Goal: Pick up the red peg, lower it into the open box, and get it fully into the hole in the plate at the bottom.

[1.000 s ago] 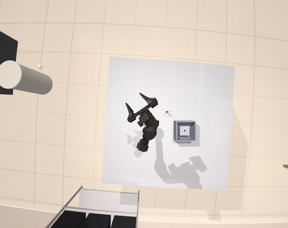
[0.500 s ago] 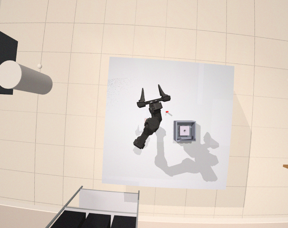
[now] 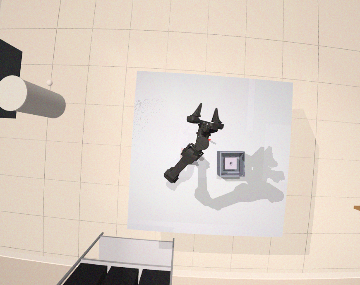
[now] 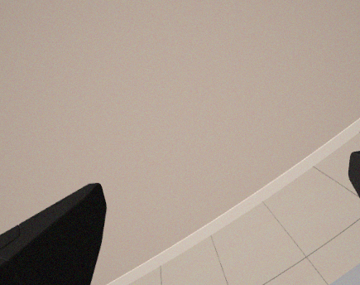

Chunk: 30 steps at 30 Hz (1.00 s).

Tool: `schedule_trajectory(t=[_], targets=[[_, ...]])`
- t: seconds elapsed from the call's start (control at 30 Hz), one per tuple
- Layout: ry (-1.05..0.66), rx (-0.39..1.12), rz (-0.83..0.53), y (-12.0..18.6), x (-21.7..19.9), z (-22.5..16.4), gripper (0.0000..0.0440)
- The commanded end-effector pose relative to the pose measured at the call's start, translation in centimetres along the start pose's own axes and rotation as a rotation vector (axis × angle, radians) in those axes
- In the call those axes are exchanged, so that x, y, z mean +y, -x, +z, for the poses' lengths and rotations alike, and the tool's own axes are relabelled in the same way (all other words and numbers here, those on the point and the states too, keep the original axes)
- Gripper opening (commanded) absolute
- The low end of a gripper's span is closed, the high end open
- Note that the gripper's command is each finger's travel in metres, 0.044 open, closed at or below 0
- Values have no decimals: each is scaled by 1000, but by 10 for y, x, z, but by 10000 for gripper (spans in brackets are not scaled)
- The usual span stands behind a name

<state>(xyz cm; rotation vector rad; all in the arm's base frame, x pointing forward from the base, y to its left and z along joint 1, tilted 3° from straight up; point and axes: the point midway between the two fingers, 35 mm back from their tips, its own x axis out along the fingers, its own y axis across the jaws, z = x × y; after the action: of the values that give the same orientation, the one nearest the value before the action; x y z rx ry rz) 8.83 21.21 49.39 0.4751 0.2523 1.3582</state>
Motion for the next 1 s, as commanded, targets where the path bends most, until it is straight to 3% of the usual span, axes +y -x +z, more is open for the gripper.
schedule_trajectory(t=[0.0, 0.43, 0.97], targets=[[-69, 21, -112, -4, -29, -11, 440], [-301, 92, -494, 5, -119, -54, 440], [-603, 234, -938, 46, -201, -130, 440]])
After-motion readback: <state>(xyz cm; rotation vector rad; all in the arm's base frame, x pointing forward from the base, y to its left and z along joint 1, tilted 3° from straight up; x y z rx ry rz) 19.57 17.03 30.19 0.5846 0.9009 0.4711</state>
